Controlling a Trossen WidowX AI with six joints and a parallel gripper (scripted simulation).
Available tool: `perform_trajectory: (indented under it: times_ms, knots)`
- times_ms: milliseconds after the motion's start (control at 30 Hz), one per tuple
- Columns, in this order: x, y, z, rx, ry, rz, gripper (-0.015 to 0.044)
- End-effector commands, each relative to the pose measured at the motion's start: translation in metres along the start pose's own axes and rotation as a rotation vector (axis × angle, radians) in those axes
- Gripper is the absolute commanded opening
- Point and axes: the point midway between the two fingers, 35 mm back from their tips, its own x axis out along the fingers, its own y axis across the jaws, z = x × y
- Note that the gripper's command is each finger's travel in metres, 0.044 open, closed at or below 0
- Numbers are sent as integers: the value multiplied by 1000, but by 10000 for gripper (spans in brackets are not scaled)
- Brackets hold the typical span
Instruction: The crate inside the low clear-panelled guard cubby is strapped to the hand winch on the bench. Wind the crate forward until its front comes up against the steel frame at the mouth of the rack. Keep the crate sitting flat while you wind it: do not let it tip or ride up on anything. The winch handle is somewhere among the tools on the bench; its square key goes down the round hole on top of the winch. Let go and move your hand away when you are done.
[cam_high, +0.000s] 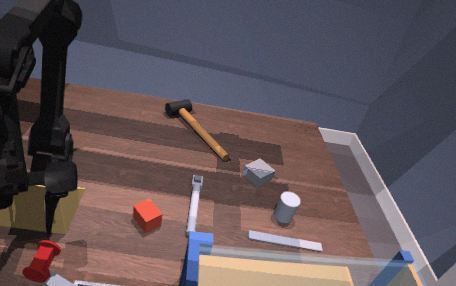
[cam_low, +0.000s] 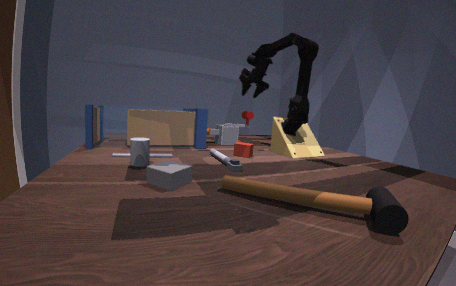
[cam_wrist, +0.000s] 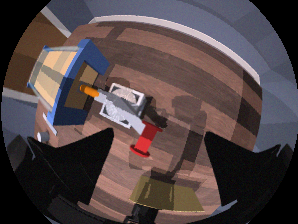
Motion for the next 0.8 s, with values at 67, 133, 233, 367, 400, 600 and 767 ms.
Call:
perform_trajectory:
  times_ms: [67,133,233,367,400,600,767]
  knots:
    - [3,16,14,-5,58,8,440]
    - [4,29,24,-8,103,10,440]
    - [9,51,37,-11,172,10,440]
    - [17,78,51,5,260,4,440]
    - [19,85,53,11,282,1,440]
    - [32,114,61,39,379,-19,440]
    - [32,114,61,39,379,-19,440]
